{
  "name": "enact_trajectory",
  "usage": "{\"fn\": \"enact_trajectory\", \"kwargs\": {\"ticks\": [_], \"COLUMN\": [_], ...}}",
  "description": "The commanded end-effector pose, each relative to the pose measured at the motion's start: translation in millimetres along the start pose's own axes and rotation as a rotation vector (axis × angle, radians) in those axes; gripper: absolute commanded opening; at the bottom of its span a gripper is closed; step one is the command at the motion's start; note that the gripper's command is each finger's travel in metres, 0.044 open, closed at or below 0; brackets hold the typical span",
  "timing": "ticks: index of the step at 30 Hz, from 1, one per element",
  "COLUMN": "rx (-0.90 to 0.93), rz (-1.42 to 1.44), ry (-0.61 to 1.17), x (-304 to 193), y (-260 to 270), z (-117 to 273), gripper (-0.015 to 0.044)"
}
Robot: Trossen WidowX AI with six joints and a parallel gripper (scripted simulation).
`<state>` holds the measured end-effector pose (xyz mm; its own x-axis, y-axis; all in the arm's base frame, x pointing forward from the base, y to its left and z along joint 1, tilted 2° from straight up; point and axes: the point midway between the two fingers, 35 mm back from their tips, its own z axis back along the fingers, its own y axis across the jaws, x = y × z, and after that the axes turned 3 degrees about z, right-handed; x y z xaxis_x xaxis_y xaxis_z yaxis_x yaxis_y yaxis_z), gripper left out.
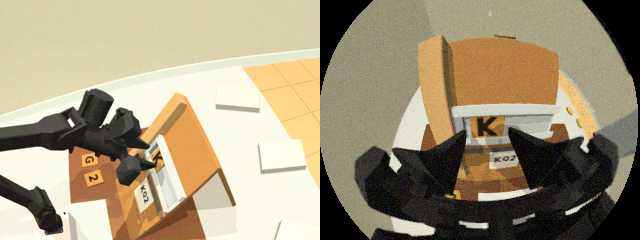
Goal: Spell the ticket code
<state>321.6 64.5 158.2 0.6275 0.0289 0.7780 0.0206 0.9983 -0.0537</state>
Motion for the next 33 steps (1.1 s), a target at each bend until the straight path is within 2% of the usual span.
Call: {"fn": "enact_trajectory", "kwargs": {"ticks": [1, 33], "rx": [-0.001, -0.001], "rz": [-0.005, -0.005], "ry": [-0.004, -0.003], "x": [0, -2], "y": [0, 1], "z": [3, 16], "gripper": [0.0295, 0.0295]}}
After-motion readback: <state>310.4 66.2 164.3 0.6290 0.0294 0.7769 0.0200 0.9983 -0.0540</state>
